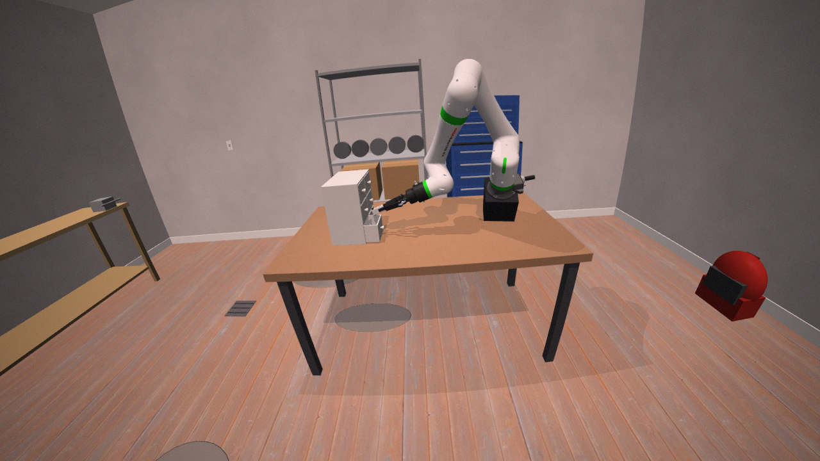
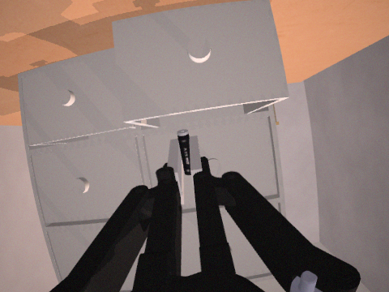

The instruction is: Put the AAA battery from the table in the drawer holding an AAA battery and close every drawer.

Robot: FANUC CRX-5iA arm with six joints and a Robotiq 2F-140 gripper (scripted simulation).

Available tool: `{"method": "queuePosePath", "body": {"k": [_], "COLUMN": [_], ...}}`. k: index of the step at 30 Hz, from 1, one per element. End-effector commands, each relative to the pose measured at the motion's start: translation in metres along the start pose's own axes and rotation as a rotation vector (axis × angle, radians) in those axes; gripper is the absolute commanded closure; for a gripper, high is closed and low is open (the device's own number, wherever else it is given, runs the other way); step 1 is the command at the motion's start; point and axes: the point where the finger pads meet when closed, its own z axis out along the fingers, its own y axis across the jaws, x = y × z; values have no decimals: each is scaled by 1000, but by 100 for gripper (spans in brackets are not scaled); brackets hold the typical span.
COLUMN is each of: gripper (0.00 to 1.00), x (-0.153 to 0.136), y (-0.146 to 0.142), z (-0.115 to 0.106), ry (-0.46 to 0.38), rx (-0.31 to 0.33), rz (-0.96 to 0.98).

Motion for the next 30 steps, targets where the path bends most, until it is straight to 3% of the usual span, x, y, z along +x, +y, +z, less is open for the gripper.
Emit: {"method": "queuePosePath", "body": {"k": [1,30], "gripper": [97,97], "x": [-2,-3], "y": [0,0], "z": [5,8], "ry": [0,0], "rx": [0,0], "rz": [0,0]}}
